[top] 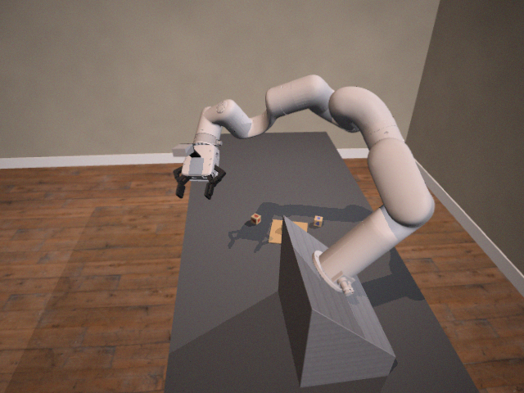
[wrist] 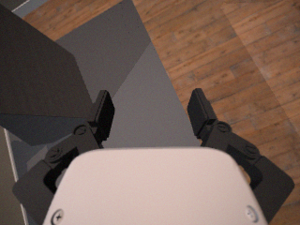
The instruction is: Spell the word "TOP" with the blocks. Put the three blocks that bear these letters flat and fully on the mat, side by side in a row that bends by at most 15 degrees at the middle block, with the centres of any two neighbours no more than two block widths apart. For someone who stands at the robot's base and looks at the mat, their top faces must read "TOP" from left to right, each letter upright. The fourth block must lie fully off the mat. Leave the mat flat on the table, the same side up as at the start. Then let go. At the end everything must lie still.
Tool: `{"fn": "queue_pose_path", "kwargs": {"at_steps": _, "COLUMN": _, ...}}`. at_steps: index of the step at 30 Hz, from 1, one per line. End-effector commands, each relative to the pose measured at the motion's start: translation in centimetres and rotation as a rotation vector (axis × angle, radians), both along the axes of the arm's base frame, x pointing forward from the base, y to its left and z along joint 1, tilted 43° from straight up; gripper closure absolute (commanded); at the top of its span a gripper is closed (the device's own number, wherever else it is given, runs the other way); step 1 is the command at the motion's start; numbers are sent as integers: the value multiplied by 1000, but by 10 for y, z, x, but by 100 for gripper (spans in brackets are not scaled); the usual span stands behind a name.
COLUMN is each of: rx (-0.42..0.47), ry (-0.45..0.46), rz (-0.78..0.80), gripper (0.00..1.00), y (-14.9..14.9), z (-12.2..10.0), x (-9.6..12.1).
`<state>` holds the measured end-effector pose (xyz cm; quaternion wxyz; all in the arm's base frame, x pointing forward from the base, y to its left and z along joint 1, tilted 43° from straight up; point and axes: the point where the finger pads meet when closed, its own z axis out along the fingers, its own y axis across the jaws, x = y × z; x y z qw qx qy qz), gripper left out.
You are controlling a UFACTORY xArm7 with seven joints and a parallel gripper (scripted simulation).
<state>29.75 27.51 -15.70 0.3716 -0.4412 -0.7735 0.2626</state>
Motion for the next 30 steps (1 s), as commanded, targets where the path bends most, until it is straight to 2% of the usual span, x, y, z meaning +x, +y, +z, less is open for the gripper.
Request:
{"fn": "queue_pose_path", "kwargs": {"at_steps": 1, "rx": 4, "ry": -3, "rz": 2, "gripper": 0, "y": 2, "z": 1, "x": 1}}
{"fn": "queue_pose_path", "kwargs": {"at_steps": 18, "rx": 5, "ry": -8, "rz": -1, "gripper": 0, "y": 0, "z": 1, "x": 4}}
{"fn": "queue_pose_path", "kwargs": {"at_steps": 20, "rx": 22, "ry": -78, "rz": -31, "gripper": 0, "y": -37, "z": 0, "x": 48}}
{"fn": "queue_pose_path", "kwargs": {"at_steps": 23, "rx": 26, "ry": -104, "rz": -42, "gripper": 0, "y": -52, "z": 0, "x": 63}}
{"fn": "queue_pose_path", "kwargs": {"at_steps": 30, "rx": 34, "ry": -213, "rz": -79, "gripper": 0, "y": -123, "z": 3, "x": 122}}
